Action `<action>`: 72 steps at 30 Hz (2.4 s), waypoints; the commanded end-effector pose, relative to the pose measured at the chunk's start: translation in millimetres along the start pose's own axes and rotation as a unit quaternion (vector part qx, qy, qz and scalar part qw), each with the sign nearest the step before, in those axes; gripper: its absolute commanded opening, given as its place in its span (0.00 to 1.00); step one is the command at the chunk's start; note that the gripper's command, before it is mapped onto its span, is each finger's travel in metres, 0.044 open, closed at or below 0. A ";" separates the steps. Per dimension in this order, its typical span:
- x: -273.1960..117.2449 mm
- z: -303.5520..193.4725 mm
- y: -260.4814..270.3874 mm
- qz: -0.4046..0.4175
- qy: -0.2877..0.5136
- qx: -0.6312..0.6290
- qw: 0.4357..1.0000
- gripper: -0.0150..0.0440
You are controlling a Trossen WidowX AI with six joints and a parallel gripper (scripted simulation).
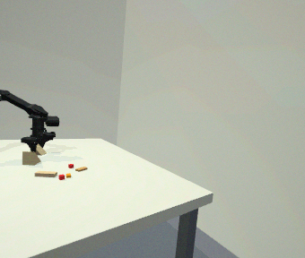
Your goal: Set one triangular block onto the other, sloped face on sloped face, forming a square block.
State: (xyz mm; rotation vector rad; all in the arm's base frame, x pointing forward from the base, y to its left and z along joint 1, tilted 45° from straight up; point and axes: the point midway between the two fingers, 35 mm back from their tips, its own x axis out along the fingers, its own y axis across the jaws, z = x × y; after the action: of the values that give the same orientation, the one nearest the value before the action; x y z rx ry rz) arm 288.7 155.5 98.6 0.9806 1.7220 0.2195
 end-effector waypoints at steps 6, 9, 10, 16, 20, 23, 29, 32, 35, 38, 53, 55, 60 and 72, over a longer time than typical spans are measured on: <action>-26.8 0.3 -0.1 -0.001 0.000 0.000 1.000 0.25; -29.9 0.3 -0.2 -0.001 0.000 0.000 1.000 0.25; -29.9 0.3 -0.2 -0.001 0.000 0.000 1.000 0.25; -28.4 0.3 -0.6 -0.002 0.000 -0.005 1.000 0.25; -27.6 0.3 -0.7 -0.002 0.000 -0.034 0.999 0.25; -27.3 0.2 -0.6 -0.002 0.000 -0.066 0.998 0.25; -27.1 0.1 -0.3 -0.003 0.000 -0.147 0.989 0.25; -27.0 0.0 -0.2 -0.002 0.000 -0.193 0.981 0.25; -27.0 -0.1 0.0 -0.002 0.000 -0.236 0.972 0.25; -27.0 -0.2 0.2 -0.002 0.000 -0.275 0.961 0.25; -27.0 -0.8 0.8 -0.002 -0.001 -0.457 0.890 0.25; -27.0 -0.9 0.8 -0.002 -0.001 -0.480 0.877 0.25; -27.0 -1.2 0.9 -0.002 -0.002 -0.536 0.844 0.25; -27.0 -1.9 1.1 -0.001 -0.002 -0.662 0.750 0.25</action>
State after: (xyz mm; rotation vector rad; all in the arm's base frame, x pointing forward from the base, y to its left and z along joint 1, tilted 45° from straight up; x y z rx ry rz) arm 289.7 137.7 118.9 -0.0440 1.1354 1.1794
